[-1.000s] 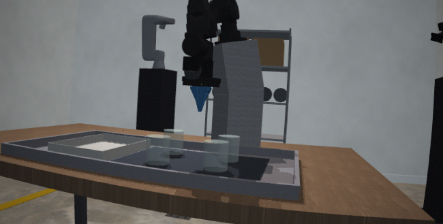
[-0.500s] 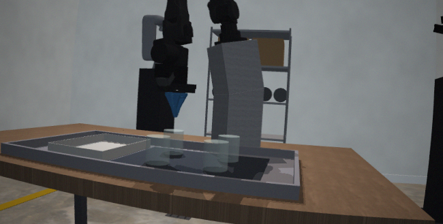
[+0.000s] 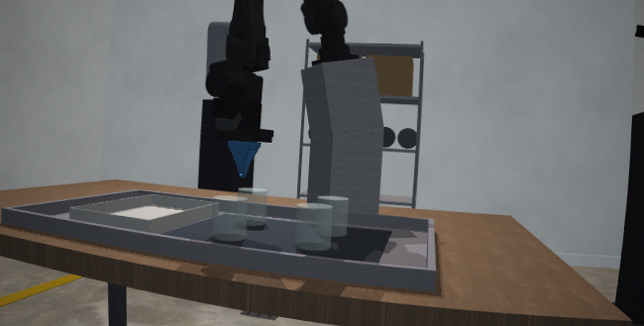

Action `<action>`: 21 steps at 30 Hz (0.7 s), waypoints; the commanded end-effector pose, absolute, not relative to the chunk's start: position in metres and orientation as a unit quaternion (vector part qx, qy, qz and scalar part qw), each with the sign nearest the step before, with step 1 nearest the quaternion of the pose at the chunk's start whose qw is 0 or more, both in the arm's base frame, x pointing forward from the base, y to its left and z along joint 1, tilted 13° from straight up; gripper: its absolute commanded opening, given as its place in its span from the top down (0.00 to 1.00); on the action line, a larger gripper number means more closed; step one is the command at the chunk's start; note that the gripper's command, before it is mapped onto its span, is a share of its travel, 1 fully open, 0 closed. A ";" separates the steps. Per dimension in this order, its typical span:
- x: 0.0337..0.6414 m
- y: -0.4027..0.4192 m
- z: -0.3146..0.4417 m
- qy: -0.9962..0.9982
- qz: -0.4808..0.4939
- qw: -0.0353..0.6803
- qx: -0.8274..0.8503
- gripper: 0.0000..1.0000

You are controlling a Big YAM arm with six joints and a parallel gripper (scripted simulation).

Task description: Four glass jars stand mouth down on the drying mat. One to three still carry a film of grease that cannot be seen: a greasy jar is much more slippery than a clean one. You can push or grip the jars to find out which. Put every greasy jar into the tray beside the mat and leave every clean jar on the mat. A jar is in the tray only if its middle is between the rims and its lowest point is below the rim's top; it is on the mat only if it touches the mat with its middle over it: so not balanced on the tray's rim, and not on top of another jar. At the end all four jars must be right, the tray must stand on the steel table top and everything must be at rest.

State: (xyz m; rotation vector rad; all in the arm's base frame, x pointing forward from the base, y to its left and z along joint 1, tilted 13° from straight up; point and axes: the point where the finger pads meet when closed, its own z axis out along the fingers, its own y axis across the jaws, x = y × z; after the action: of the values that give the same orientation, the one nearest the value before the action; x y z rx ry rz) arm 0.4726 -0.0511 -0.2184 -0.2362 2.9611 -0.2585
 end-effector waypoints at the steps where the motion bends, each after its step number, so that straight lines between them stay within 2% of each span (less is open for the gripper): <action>1: 0.475 -0.052 -0.246 0.989 -0.085 0.076 -0.090 1.00; 6: 0.479 -0.056 -0.269 0.989 -0.085 0.076 -0.090 1.00; 21: 0.483 -0.059 -0.271 0.989 -0.085 0.076 -0.090 1.00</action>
State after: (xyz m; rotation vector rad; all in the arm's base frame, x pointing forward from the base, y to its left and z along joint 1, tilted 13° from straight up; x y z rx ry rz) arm 0.4835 -0.0554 -0.2645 -0.2569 2.9664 -0.2575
